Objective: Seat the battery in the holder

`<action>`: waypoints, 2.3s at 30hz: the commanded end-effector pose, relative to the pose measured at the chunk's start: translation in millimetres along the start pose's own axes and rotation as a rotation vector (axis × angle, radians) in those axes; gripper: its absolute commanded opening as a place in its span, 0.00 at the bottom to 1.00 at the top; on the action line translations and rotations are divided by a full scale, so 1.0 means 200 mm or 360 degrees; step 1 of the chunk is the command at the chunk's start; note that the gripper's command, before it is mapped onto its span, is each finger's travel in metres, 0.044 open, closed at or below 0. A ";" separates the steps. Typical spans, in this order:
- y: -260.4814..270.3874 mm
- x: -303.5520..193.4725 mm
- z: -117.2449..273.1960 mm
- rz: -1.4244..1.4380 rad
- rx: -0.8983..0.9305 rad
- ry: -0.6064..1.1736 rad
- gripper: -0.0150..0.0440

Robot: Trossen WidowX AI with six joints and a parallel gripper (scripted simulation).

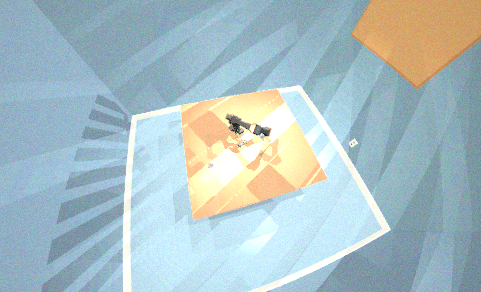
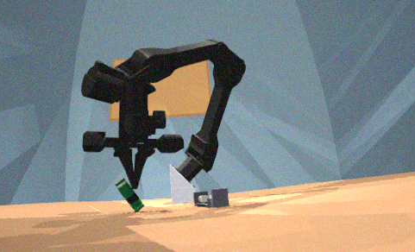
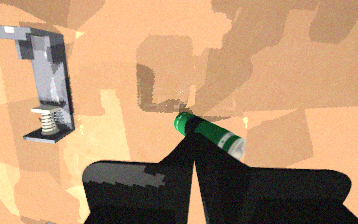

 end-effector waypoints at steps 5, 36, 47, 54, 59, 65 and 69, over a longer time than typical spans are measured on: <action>-0.06 0.00 -0.01 0.0007 -0.0003 0.0010 0.25; -0.08 0.01 0.36 -0.0215 -0.0010 0.0000 0.39; -0.14 0.03 0.14 -0.1815 -0.0015 0.0000 0.64; -0.16 0.03 0.06 -0.2468 -0.0012 0.0002 0.64; -0.16 0.03 0.06 -0.2468 -0.0012 0.0002 0.64; -0.16 0.03 0.06 -0.2468 -0.0012 0.0002 0.64; -0.16 0.03 0.06 -0.2468 -0.0012 0.0002 0.64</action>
Point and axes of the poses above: the point midway between the two fingers, 35 mm back from their tips, its own z axis back along the fingers, its own y axis across the jaws, x = y × z, the point moved 5 cm from there along z, back along the fingers, and after that the axes turned 11 degrees about -z, right-handed, at the moved point
